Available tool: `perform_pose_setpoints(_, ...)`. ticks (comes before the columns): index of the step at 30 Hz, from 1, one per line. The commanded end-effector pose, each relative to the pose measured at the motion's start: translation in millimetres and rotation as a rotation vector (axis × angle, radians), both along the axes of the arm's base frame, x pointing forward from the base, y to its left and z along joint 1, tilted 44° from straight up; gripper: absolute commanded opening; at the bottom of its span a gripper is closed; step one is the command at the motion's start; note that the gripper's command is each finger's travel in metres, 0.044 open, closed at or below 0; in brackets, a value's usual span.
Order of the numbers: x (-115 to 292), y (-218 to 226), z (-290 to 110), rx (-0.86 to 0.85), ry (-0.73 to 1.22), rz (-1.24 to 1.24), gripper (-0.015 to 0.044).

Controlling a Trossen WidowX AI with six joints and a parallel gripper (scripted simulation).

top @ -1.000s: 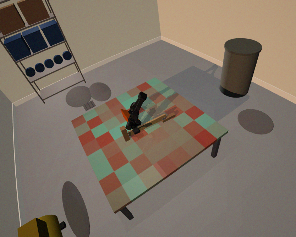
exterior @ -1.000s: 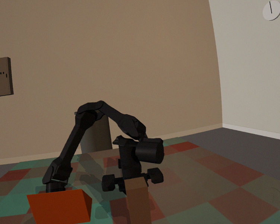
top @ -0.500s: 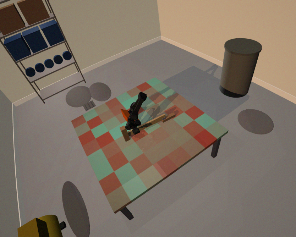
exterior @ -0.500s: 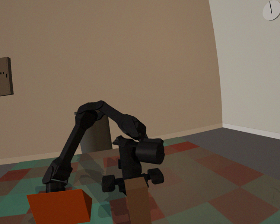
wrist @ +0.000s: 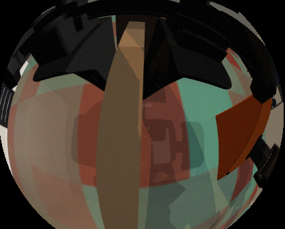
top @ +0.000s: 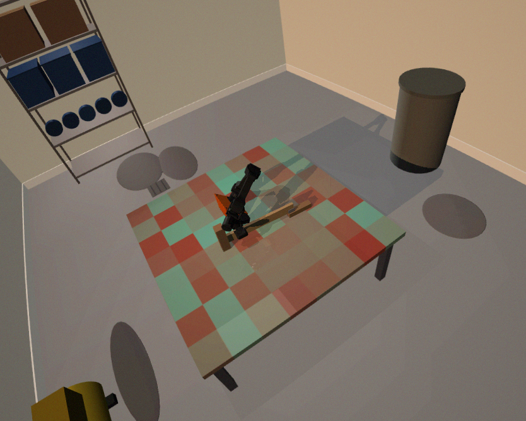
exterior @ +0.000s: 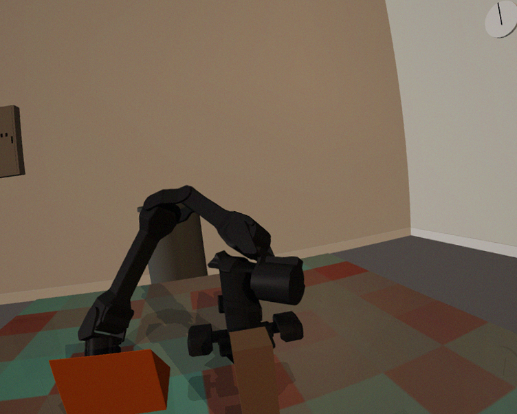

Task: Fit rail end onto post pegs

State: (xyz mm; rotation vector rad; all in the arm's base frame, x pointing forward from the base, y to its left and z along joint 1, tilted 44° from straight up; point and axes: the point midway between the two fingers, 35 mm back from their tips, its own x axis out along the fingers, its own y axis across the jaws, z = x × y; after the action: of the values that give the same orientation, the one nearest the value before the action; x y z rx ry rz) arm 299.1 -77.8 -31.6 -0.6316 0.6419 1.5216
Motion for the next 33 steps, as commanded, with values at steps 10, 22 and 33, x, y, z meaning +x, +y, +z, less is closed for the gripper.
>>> perform_pose_setpoints(10,0.0,0.0,-0.3,0.002,0.001,0.001,0.0052)
perform_pose_setpoints(22,0.0,0.0,-0.3,0.002,0.001,0.001,0.0367)
perform_pose_setpoints(33,0.4,1.0,32.7,-0.004,-0.008,-0.003,0.0440)
